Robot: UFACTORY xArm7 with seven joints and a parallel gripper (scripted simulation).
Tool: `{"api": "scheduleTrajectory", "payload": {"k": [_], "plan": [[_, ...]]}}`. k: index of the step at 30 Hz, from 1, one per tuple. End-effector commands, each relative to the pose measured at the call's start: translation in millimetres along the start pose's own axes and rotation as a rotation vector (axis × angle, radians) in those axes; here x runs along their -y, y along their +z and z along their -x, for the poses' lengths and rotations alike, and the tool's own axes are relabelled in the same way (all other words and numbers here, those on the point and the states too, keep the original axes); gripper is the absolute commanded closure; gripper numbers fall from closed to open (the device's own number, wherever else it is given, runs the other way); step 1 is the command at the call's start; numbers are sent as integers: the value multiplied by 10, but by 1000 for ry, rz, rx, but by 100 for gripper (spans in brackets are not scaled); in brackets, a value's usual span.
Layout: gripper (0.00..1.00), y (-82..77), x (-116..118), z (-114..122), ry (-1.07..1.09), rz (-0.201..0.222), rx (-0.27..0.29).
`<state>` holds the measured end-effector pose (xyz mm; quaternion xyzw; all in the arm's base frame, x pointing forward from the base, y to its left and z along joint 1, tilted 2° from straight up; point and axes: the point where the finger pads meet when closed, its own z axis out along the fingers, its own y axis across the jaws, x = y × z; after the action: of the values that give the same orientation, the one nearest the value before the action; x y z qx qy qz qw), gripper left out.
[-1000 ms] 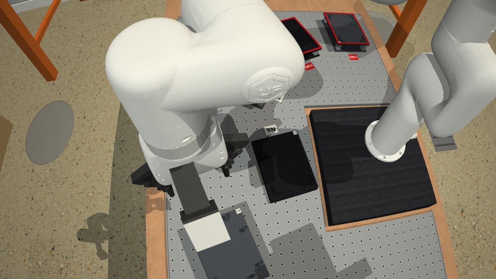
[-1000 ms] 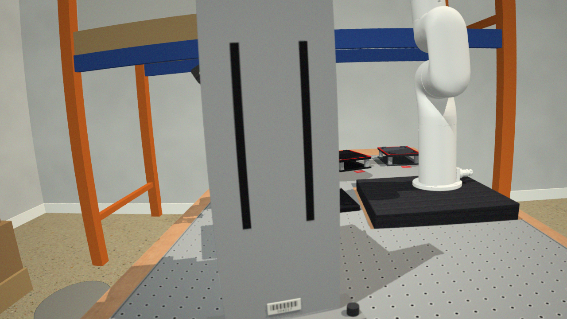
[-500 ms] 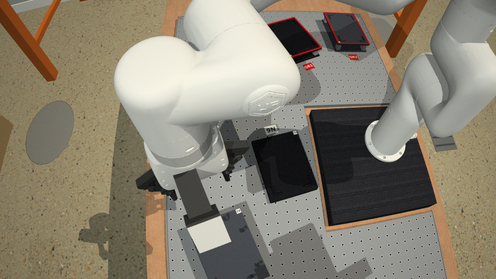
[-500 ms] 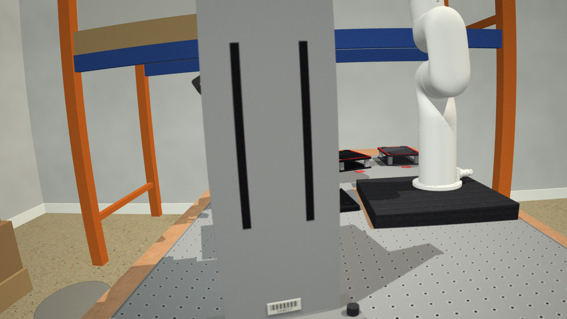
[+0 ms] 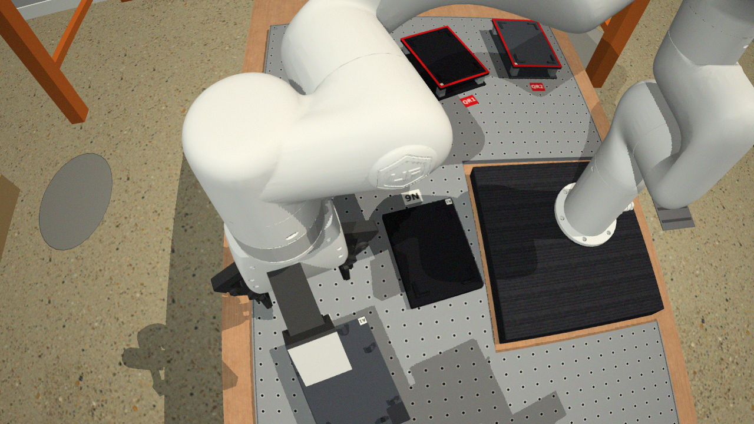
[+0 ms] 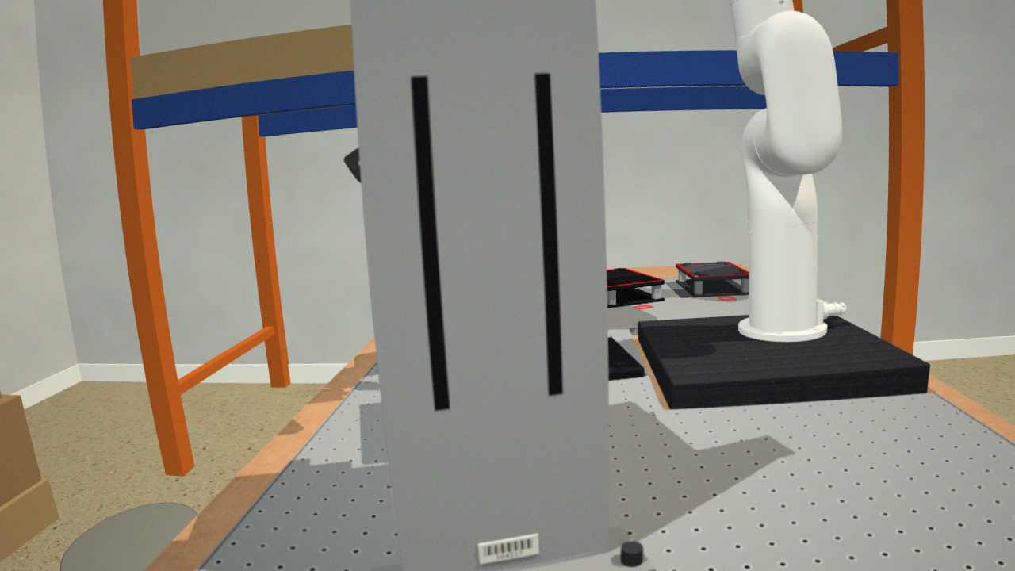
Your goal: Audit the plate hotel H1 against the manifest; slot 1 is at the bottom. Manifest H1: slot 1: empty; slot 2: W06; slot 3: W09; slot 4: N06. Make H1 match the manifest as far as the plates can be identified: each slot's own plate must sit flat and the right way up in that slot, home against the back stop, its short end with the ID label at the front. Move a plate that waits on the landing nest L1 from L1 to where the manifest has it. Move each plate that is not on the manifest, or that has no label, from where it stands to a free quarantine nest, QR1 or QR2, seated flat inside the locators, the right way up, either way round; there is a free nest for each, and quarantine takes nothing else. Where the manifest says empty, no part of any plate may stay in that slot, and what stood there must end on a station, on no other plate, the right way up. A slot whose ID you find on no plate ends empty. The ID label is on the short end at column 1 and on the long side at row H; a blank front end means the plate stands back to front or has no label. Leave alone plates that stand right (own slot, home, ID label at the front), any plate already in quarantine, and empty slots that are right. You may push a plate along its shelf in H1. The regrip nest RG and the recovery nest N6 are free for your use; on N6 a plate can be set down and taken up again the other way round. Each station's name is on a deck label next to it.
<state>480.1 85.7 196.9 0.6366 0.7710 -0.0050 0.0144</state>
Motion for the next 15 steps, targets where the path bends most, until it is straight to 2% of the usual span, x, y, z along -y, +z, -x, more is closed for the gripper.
{"api": "scheduleTrajectory", "payload": {"k": [1,2,5,7,15], "plan": [[0,-16,-12,0,0,5,0],[0,-16,-12,0,0,5,0],[0,-16,-12,0,0,5,-50],[0,-16,-12,0,0,5,-50],[0,-15,-12,1,0,5,-183]]}}
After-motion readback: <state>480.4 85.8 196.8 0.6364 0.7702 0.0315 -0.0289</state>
